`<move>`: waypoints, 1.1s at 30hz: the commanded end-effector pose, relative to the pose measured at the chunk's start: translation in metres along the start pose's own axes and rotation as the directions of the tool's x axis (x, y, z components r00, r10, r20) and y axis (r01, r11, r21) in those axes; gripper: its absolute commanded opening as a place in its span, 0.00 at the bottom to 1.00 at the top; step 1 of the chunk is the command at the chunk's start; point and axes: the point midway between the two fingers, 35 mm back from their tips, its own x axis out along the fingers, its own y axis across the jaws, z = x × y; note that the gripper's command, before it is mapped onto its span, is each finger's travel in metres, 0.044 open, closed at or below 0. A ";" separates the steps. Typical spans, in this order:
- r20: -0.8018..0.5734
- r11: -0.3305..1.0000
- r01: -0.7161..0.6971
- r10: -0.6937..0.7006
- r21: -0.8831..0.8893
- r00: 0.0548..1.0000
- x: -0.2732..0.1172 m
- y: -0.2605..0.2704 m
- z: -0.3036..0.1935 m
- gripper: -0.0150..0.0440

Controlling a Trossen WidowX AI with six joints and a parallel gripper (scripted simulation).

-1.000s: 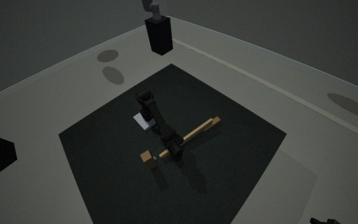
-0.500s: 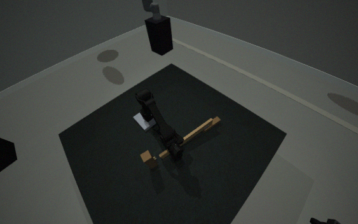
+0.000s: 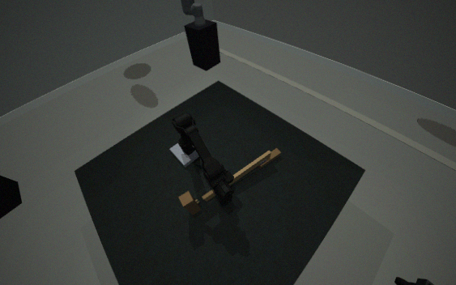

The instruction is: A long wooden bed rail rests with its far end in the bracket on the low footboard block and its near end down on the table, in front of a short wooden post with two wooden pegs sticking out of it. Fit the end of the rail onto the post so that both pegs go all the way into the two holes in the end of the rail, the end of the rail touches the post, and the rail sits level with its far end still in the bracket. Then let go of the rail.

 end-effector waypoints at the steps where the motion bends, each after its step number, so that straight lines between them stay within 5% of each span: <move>1: 0.004 1.000 0.008 -0.008 -0.002 1.000 -0.005 -0.002 0.001 0.25; 33: 0.004 1.000 0.008 -0.008 -0.002 1.000 -0.021 -0.005 0.001 0.25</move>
